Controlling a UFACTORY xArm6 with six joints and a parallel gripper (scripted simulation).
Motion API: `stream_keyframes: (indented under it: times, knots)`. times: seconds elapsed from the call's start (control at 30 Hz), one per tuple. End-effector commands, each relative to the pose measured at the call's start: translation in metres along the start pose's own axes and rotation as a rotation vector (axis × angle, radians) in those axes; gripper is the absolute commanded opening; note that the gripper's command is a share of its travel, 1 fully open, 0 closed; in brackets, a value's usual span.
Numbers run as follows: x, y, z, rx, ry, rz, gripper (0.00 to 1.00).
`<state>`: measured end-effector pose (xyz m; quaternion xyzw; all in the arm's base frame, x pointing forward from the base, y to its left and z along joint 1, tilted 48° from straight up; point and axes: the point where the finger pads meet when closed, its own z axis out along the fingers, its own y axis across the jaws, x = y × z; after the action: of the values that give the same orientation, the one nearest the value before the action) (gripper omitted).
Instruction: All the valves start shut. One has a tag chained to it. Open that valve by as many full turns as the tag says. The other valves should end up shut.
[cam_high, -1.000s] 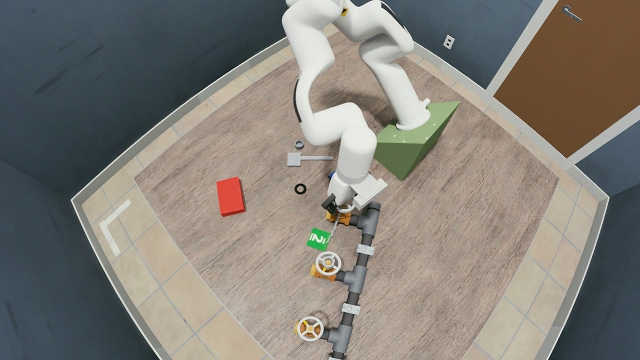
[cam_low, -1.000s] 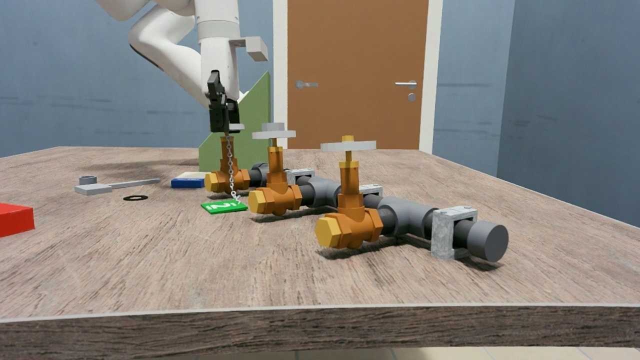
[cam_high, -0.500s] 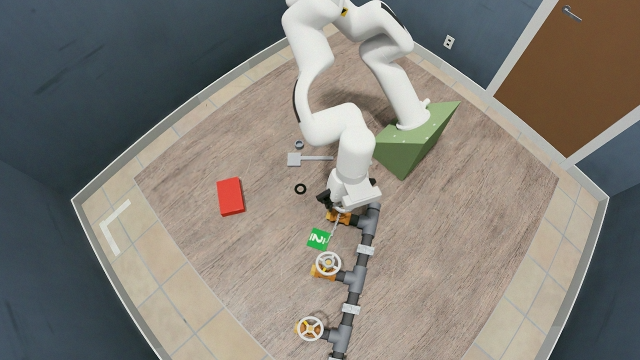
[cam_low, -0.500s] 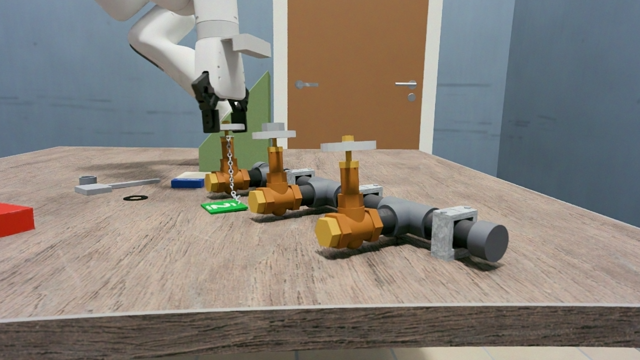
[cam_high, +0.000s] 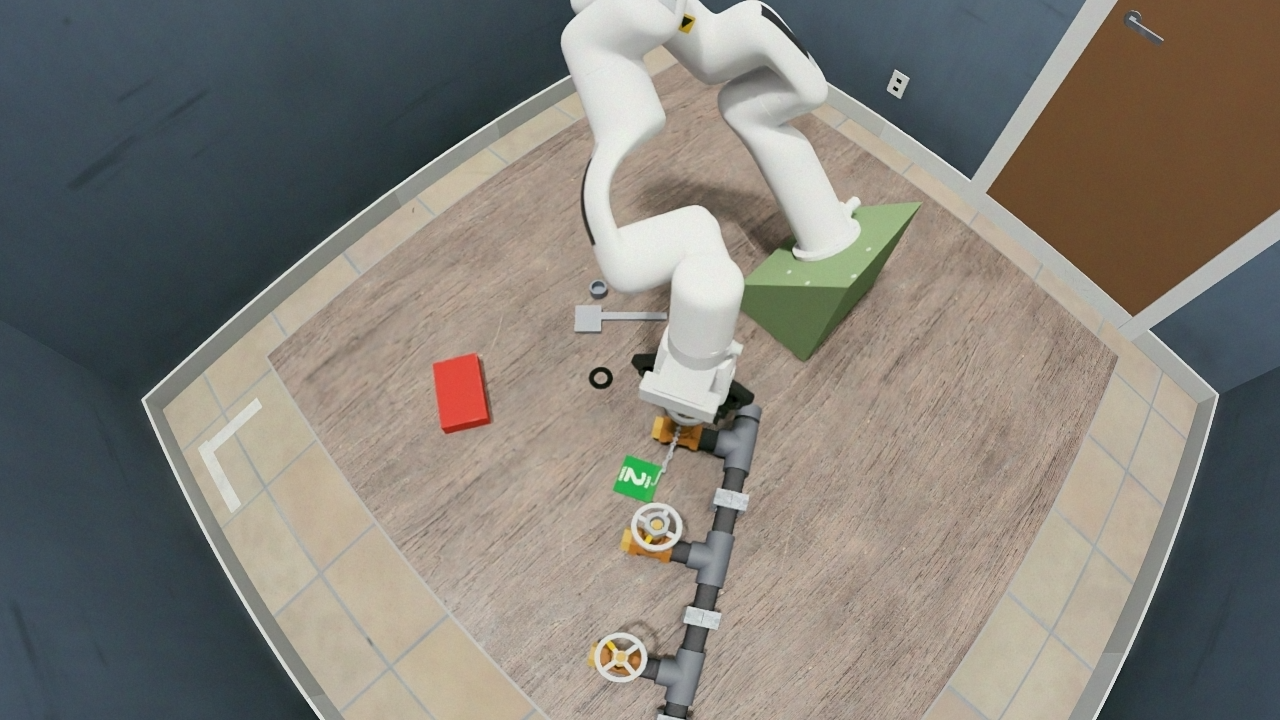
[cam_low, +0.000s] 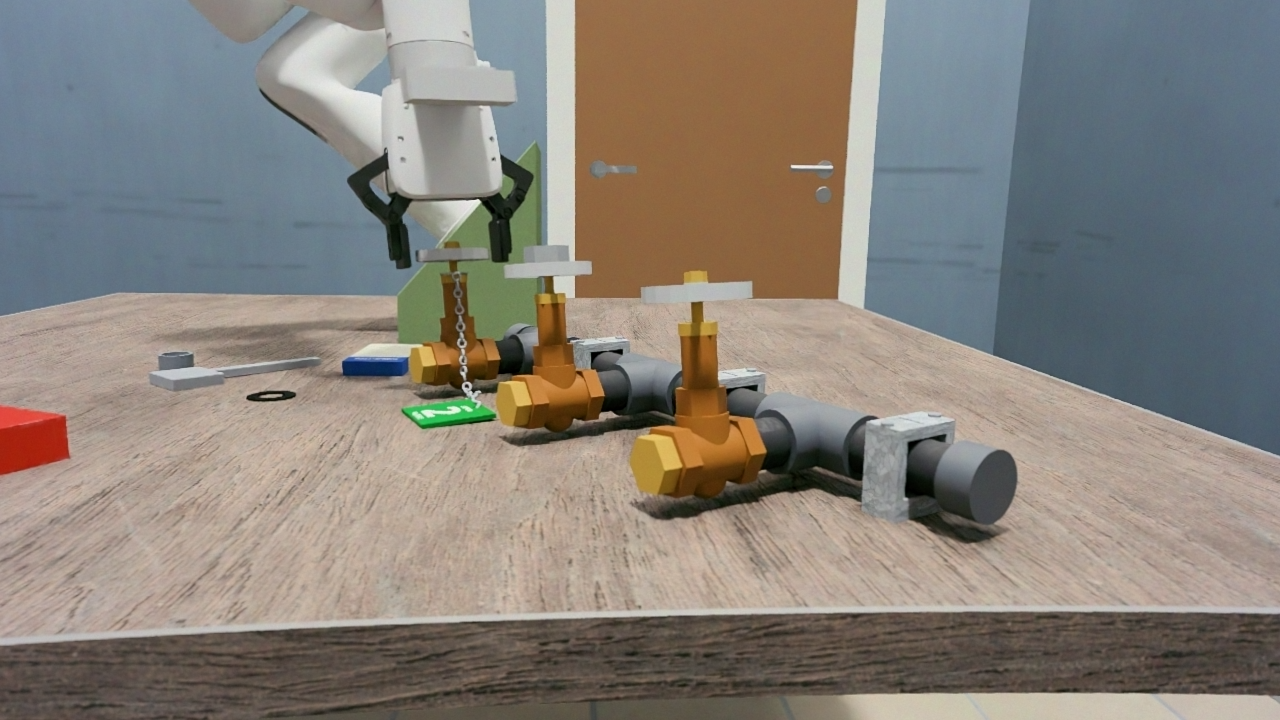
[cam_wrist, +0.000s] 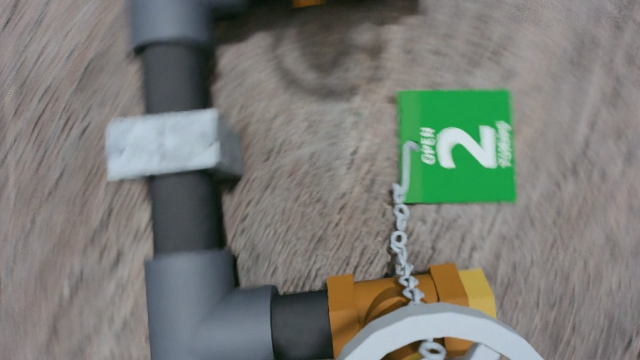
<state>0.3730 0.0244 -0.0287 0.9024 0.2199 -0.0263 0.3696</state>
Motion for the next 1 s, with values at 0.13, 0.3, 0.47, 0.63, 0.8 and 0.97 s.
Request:
stream_keyframes:
  times: [0.13,0.3,0.47,0.63,0.8,0.97]
  knots:
    - [0.0010,0.0001,-0.0009,-0.002,0.015,0.481,1.00]
    - [0.0010,0.0001,-0.0009,0.004,0.011,0.632,1.00]
    - [0.0010,0.0001,-0.0009,0.012,0.006,0.948,1.00]
    - [0.0010,0.0001,-0.0009,0.016,0.002,1.199,1.00]
    - [0.0010,0.0001,-0.0009,0.016,0.004,1.448,1.00]
    - [0.0010,0.0001,-0.0009,0.011,0.017,1.666,1.00]
